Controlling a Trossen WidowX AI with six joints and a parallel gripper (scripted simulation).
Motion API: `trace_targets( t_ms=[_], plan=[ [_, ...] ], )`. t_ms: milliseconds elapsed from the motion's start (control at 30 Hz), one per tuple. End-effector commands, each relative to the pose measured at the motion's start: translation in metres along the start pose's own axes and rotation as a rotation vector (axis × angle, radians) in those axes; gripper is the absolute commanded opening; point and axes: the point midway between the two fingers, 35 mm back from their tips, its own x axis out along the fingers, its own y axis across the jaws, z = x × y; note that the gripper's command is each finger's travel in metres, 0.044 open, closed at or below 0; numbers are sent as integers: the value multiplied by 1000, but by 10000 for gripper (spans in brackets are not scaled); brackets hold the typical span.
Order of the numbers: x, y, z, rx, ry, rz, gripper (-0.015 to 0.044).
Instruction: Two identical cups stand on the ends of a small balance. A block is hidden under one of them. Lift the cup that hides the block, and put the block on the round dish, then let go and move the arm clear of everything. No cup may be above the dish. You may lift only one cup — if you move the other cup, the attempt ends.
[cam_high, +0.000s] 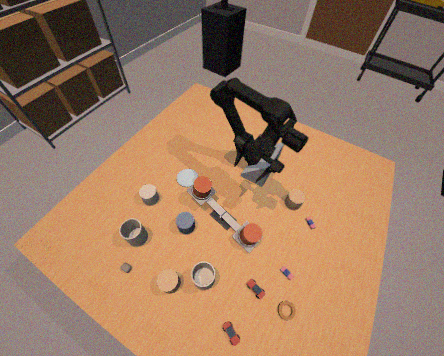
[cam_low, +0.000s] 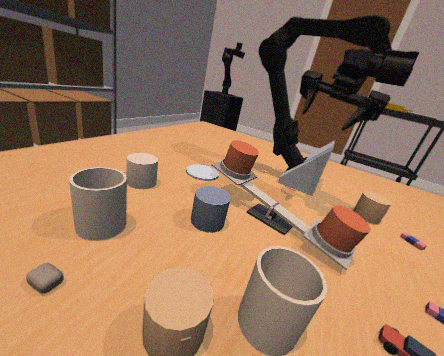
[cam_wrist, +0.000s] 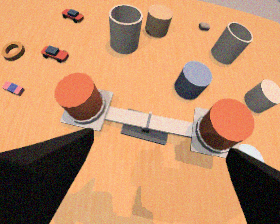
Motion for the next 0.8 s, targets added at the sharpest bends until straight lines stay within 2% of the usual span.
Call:
trace_targets(
  t_ms=[0, 367, 767],
  plan=[
    [7, 11, 5, -111, 65, -1, 440],
    [31, 39, 18, -439, 238, 49, 440],
    [66, 70, 29, -781, 398, 186, 440]
  ],
)
